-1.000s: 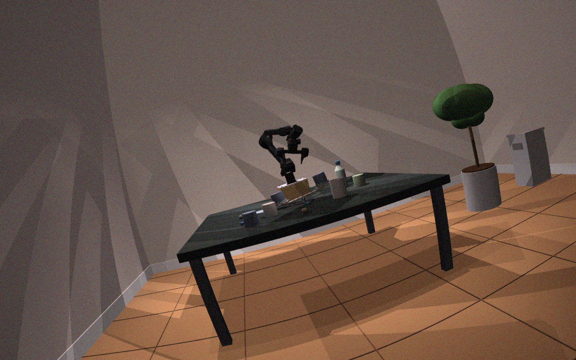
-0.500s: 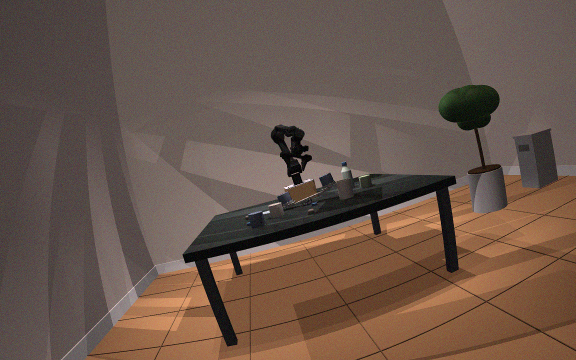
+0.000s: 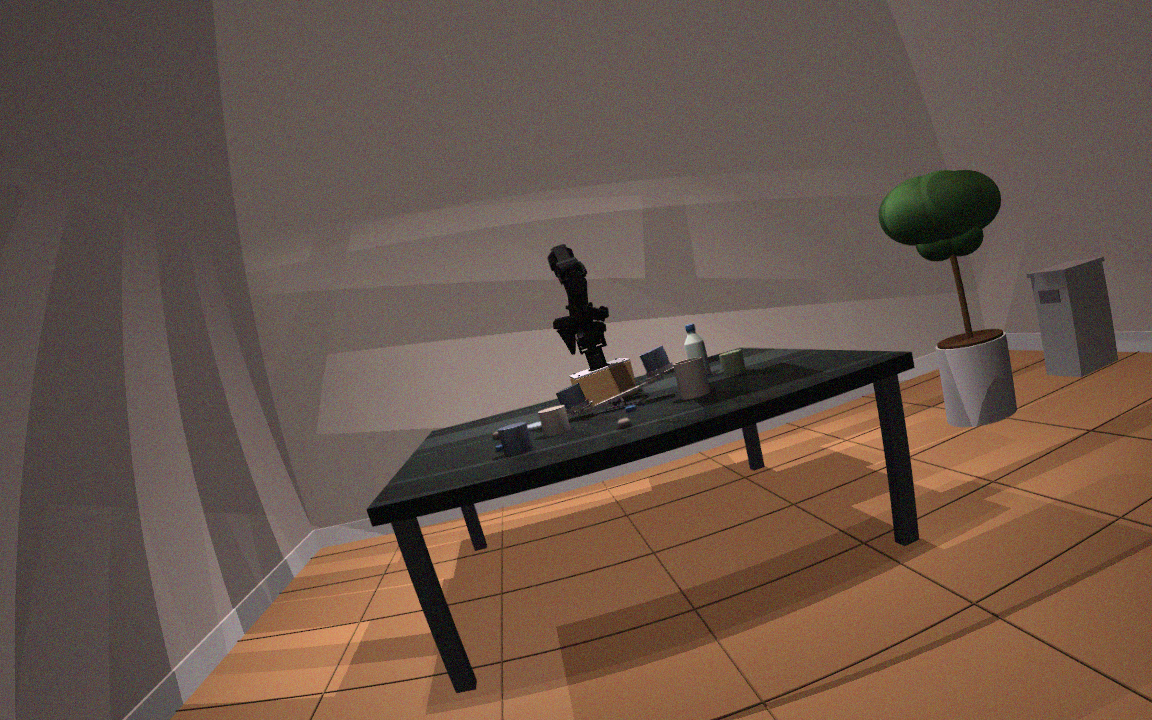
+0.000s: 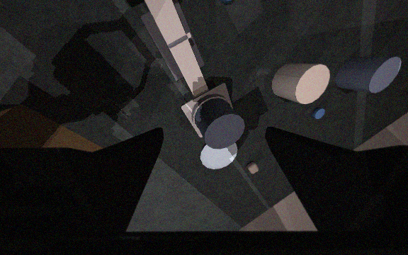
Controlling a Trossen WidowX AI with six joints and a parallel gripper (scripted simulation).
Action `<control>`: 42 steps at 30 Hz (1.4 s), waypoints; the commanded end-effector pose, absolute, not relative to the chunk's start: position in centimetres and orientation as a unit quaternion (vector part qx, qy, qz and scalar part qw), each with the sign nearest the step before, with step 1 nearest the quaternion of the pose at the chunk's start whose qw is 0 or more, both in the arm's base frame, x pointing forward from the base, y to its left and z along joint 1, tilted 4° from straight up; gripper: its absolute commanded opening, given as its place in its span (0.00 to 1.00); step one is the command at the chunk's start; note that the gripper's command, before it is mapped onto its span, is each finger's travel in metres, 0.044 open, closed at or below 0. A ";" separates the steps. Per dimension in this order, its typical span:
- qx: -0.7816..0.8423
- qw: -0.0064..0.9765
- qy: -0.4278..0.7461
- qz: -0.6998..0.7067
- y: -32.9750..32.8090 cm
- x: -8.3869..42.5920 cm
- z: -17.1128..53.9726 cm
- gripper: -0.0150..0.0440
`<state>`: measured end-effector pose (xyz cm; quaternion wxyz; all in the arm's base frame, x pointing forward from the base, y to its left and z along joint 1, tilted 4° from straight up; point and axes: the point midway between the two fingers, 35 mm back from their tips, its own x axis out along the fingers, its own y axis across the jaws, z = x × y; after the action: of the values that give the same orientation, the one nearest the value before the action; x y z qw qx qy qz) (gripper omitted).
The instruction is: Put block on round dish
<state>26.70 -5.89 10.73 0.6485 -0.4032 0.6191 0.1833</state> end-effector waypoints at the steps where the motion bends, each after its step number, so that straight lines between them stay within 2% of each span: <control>1: -0.416 0.622 0.622 0.232 -7.3 27.0 9.8 1.00; 14: -0.457 0.548 0.576 0.398 -13.1 27.5 6.8 1.00; 42: -0.458 0.548 0.575 0.400 -13.6 27.7 2.9 1.00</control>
<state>27.84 -13.65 3.69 0.5489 -0.4611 0.5752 0.3941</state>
